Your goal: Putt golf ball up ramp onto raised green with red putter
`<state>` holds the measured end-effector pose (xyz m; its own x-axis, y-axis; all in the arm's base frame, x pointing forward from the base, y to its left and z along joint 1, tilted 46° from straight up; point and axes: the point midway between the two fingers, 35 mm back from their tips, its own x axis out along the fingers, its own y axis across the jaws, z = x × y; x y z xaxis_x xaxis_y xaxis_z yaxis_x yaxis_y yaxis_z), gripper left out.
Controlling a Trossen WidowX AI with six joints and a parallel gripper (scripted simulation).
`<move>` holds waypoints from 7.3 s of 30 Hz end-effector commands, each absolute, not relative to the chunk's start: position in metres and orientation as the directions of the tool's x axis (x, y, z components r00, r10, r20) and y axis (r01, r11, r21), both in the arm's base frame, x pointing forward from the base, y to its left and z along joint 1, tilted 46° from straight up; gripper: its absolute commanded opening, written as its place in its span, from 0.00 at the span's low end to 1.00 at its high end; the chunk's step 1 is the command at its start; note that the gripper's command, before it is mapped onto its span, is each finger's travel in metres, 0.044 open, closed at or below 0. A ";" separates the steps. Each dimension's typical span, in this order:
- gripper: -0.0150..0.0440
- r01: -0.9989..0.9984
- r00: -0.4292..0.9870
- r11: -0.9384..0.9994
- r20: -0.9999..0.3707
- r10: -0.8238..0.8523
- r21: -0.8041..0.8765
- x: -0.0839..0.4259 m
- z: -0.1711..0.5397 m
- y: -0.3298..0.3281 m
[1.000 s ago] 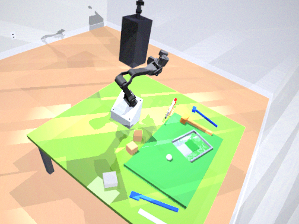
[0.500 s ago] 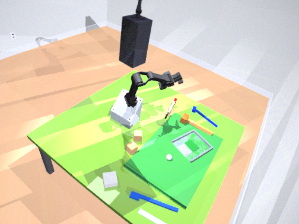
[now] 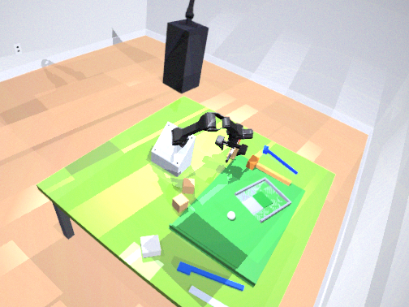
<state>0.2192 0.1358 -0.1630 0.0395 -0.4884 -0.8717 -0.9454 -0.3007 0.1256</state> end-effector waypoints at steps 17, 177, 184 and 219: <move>1.00 -0.950 0.058 -0.292 -0.861 -0.505 0.108 0.229 -0.190 0.097; 0.25 0.261 0.132 0.698 -0.691 -0.710 -0.667 0.248 0.047 -0.099; 0.25 0.259 0.134 0.699 -0.692 -0.709 -0.666 0.244 0.057 -0.113; 0.25 0.258 0.137 0.707 -0.699 -0.702 -0.659 0.270 0.007 0.013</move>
